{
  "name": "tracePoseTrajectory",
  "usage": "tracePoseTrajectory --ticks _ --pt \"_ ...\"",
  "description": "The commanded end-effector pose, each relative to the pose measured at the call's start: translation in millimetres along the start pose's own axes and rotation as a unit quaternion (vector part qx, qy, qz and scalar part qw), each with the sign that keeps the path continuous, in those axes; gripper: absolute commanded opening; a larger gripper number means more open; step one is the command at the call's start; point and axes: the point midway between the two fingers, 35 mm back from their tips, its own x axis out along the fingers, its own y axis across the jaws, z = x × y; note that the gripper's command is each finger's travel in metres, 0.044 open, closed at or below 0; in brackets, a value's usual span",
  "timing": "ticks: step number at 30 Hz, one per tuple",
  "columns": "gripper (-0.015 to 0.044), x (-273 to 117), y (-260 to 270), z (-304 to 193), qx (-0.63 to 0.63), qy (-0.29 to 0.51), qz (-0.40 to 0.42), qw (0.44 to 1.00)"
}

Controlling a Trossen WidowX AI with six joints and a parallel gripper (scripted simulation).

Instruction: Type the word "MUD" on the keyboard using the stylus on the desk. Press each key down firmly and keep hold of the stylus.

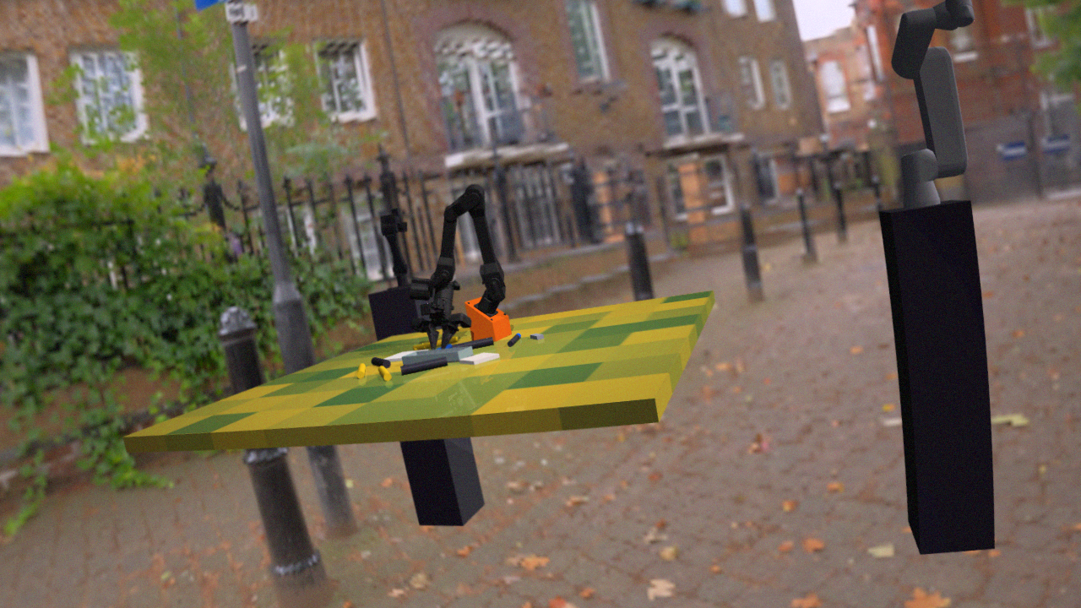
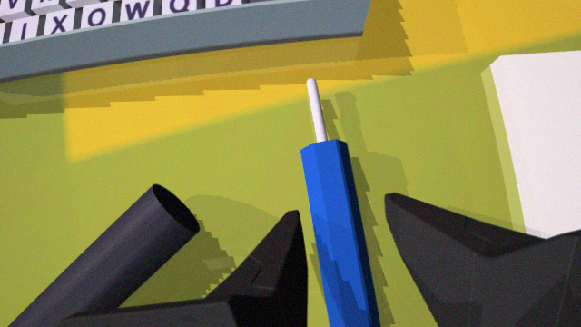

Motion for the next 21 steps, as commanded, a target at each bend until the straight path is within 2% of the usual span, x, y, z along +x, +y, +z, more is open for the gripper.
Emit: tracePoseTrajectory --ticks 1,9,14,21 --pt "0.015 3.3 2.1 -2.9 0.005 0.0 0.004 1.0" --pt "0.015 4.1 2.1 -3.3 0.005 0.0 0.004 1.0" --pt "0.0019 3.1 1.1 -2.4 0.001 0.001 0.001 1.0" --pt "0.0 3.1 1.1 -2.4 0.001 0.001 0.001 1.0"
